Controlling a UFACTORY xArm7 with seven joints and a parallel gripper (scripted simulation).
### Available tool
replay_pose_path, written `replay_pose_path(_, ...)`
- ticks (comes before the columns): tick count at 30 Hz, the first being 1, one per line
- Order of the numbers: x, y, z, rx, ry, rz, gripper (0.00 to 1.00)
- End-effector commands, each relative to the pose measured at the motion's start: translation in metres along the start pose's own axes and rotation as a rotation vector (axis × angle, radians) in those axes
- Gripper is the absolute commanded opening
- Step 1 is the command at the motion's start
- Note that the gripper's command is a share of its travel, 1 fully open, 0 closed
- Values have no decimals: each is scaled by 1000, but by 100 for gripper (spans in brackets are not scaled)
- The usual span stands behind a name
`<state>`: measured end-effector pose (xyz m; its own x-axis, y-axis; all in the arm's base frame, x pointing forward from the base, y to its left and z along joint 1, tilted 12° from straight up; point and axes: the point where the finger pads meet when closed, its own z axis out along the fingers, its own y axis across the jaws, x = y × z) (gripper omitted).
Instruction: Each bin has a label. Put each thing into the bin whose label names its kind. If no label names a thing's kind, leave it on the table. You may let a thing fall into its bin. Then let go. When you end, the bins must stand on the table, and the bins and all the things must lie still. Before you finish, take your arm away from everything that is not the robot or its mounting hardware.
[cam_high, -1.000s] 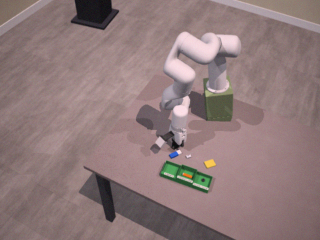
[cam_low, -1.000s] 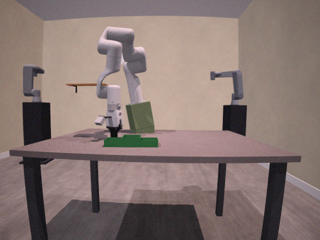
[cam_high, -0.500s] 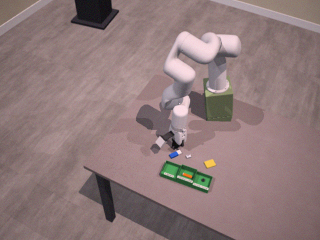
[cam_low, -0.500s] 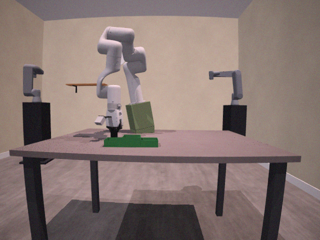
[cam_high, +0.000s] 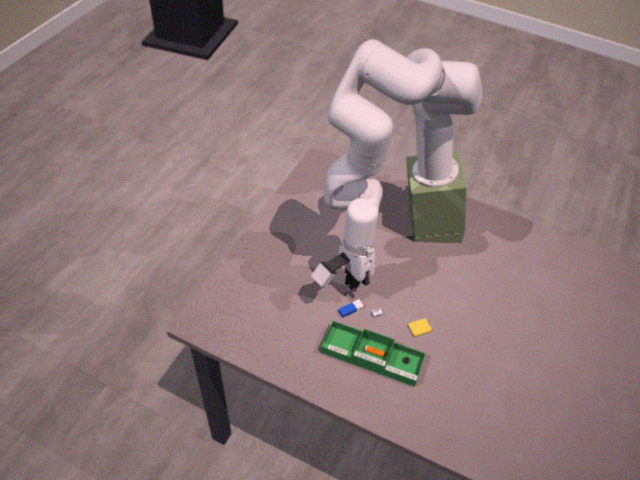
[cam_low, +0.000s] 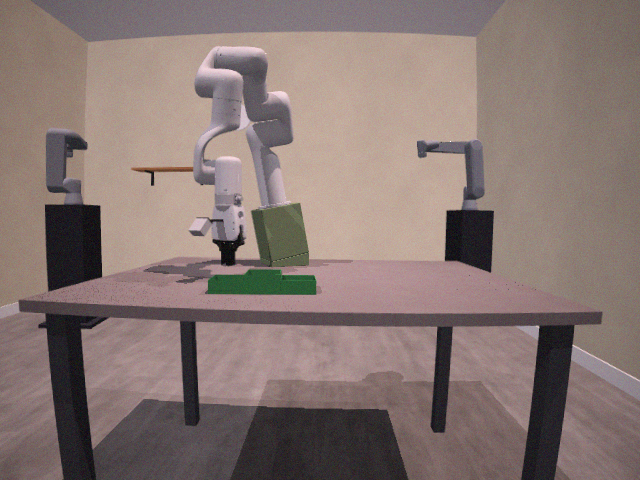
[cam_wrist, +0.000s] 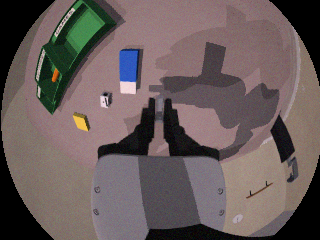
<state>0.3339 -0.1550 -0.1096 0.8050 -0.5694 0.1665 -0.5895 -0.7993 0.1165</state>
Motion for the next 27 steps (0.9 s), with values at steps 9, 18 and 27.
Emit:
replay_pose_path(9, 1, 0, -22, 1, 1, 0, 0)
replay_pose_path(18, 1, 0, -22, 1, 1, 0, 0)
replay_pose_path(27, 1, 0, -32, 1, 1, 0, 0)
